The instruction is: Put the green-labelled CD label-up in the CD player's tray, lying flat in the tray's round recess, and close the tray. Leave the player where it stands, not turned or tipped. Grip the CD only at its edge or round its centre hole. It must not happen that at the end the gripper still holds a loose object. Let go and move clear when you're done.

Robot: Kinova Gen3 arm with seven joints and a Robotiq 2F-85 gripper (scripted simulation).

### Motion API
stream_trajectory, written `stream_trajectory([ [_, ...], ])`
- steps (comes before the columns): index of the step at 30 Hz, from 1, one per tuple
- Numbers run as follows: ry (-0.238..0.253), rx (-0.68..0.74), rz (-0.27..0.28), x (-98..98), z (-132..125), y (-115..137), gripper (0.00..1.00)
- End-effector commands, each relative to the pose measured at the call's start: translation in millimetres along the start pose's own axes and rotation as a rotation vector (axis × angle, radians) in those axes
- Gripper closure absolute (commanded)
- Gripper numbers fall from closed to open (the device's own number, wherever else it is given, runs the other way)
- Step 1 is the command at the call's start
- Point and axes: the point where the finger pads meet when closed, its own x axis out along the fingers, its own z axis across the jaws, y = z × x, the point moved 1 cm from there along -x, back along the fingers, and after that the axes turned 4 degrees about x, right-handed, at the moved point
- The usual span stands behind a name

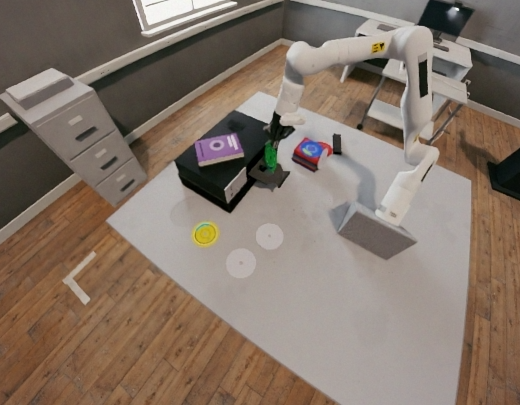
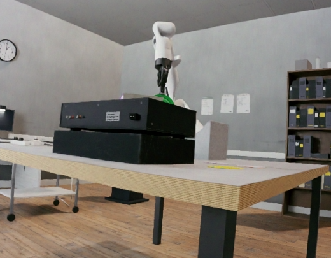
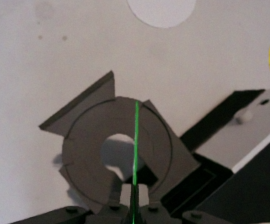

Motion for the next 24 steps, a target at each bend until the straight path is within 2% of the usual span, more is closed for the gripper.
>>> stream_trajectory([
  [1,-0.017,0.001,0.002,-3.6,-3,-1,0.89],
  [6,-0.031,0.001,0.003,-3.5,-5,-1,0.89],
  [24,-0.132,0.001,0.01,-2.5,-20,-2,0.89],
])
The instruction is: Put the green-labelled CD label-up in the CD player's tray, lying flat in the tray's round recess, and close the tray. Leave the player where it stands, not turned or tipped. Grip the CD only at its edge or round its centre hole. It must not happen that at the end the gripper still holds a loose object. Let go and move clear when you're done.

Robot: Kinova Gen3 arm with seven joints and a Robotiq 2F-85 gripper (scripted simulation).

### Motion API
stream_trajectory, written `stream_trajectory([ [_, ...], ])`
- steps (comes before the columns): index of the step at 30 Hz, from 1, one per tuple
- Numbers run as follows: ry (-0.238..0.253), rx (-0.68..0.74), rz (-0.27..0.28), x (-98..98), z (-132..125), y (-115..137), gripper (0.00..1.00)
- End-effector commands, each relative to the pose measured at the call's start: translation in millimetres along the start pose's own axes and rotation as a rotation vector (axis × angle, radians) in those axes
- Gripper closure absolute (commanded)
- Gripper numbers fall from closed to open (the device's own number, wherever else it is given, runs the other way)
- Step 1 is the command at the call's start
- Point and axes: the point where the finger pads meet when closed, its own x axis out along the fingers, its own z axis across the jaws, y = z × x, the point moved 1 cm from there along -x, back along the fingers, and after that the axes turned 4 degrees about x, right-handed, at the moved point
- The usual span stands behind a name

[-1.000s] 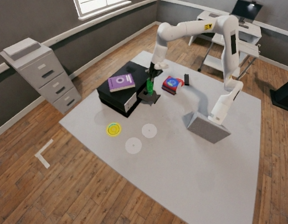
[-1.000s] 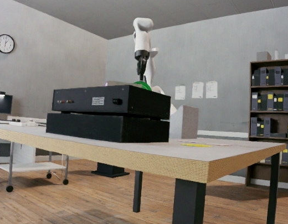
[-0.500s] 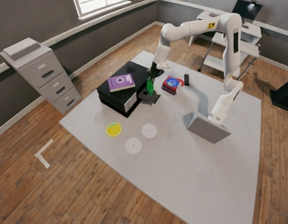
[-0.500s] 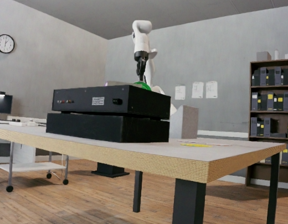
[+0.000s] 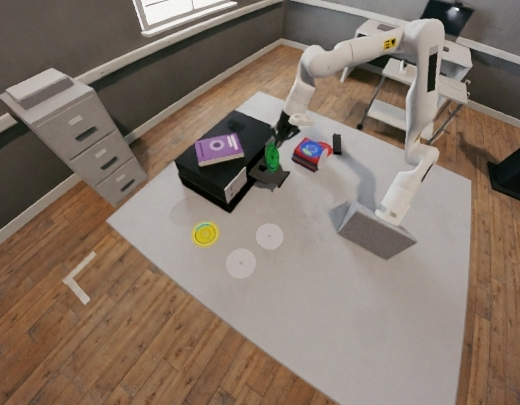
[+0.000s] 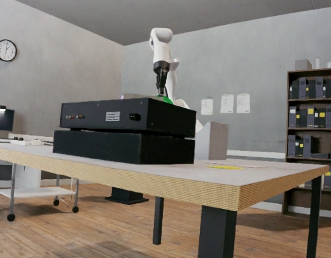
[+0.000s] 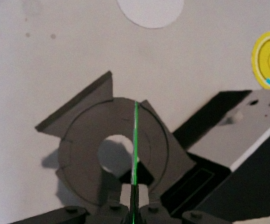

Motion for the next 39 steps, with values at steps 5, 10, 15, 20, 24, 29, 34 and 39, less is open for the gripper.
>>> stream_trajectory([
  [5,-0.063,0.002,0.004,-4.3,-9,-1,0.89],
  [10,-0.106,0.002,0.007,-3.8,-15,-2,0.89],
  [15,-0.133,0.002,0.009,-3.4,-19,-2,0.89],
  [20,-0.18,0.002,0.012,-2.4,-26,-3,0.89],
  [24,-0.219,0.002,0.015,-1.4,-31,-3,0.89],
  [29,-0.269,0.002,0.018,0.3,-39,-4,0.89],
  [34,-0.298,0.001,0.02,1.5,-43,-4,0.89],
  [39,-0.348,0.001,0.024,3.7,-50,-4,0.89],
])
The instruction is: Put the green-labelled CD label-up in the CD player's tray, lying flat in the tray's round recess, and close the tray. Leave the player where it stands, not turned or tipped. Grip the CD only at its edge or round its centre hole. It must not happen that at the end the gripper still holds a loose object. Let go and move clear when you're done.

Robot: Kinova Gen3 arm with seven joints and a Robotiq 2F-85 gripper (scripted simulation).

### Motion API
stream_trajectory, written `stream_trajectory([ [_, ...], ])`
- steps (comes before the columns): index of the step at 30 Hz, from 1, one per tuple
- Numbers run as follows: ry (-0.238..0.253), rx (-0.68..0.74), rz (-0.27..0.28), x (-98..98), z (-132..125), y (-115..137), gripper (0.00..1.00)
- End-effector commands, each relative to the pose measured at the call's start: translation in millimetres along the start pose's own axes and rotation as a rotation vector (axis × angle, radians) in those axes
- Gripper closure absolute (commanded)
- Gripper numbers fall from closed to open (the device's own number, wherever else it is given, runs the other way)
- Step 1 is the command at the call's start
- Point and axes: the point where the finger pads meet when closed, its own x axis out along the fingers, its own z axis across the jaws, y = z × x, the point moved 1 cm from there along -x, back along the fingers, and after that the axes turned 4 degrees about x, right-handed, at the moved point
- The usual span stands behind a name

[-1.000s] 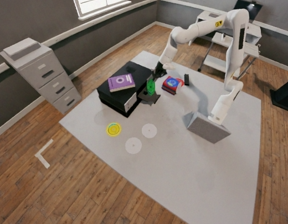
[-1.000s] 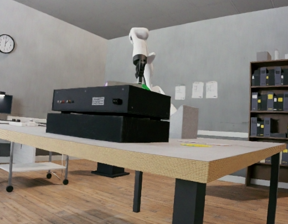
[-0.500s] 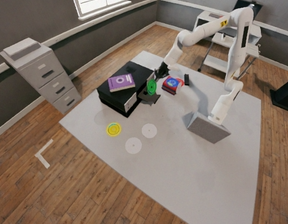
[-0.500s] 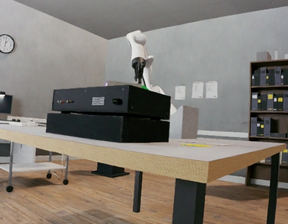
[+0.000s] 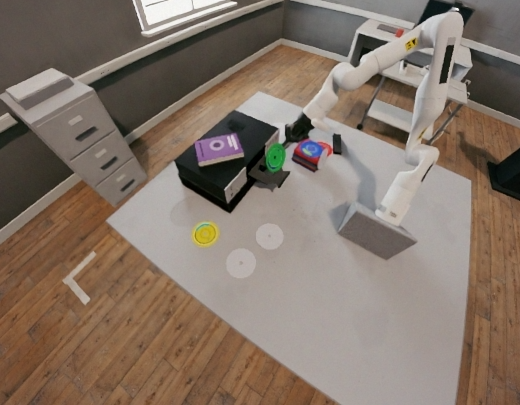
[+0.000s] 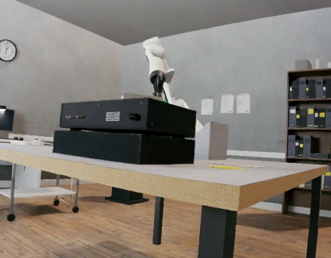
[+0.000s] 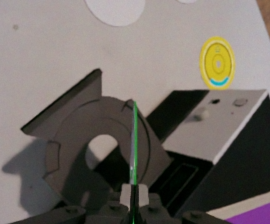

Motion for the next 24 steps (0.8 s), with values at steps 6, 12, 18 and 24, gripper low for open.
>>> stream_trajectory([
  [6,-0.087,0.007,0.007,-2.8,-16,-2,0.89],
  [12,-0.124,0.007,0.009,-2.3,-21,-2,0.89],
  [18,-0.175,0.007,0.013,-1.3,-29,-3,0.89],
  [24,-0.221,0.007,0.016,-0.1,-36,-3,0.89],
])
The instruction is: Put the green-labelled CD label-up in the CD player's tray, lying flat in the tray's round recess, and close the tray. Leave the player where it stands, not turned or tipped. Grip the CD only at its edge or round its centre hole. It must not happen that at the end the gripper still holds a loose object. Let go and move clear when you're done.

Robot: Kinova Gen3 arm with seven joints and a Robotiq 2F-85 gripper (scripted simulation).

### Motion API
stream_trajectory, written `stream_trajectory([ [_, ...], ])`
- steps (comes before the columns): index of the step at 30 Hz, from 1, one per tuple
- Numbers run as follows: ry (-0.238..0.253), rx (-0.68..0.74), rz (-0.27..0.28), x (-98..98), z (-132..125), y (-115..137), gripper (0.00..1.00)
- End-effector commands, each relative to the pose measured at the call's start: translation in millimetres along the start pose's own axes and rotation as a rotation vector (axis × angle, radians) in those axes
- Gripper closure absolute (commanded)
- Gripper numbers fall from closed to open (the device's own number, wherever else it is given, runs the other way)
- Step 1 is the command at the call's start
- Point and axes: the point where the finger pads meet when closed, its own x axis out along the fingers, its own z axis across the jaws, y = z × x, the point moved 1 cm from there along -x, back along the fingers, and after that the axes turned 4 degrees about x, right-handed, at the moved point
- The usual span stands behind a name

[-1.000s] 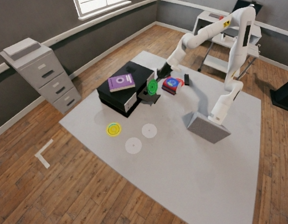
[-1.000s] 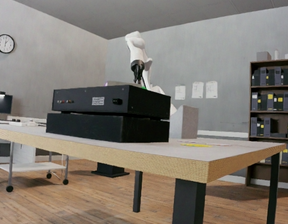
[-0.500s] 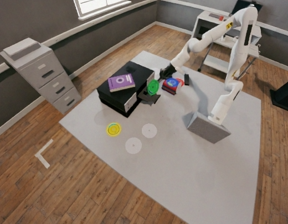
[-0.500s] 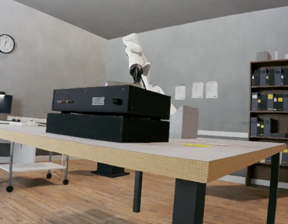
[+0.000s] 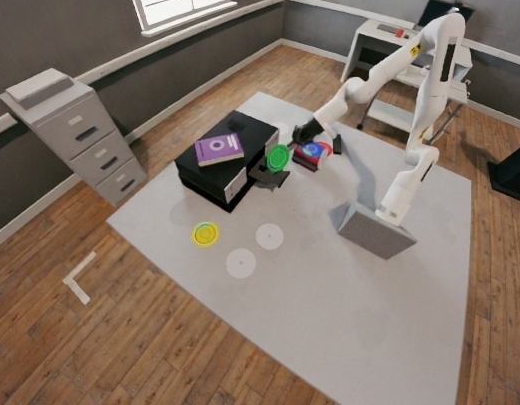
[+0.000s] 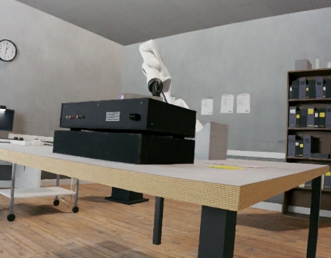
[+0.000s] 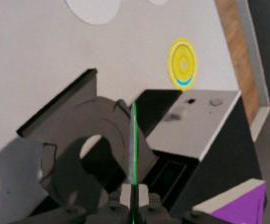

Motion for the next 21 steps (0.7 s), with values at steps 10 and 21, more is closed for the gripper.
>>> stream_trajectory([
  [10,-0.068,0.01,0.005,-0.9,-15,-2,0.89],
  [21,-0.122,0.01,0.009,-0.2,-23,-3,0.89],
])
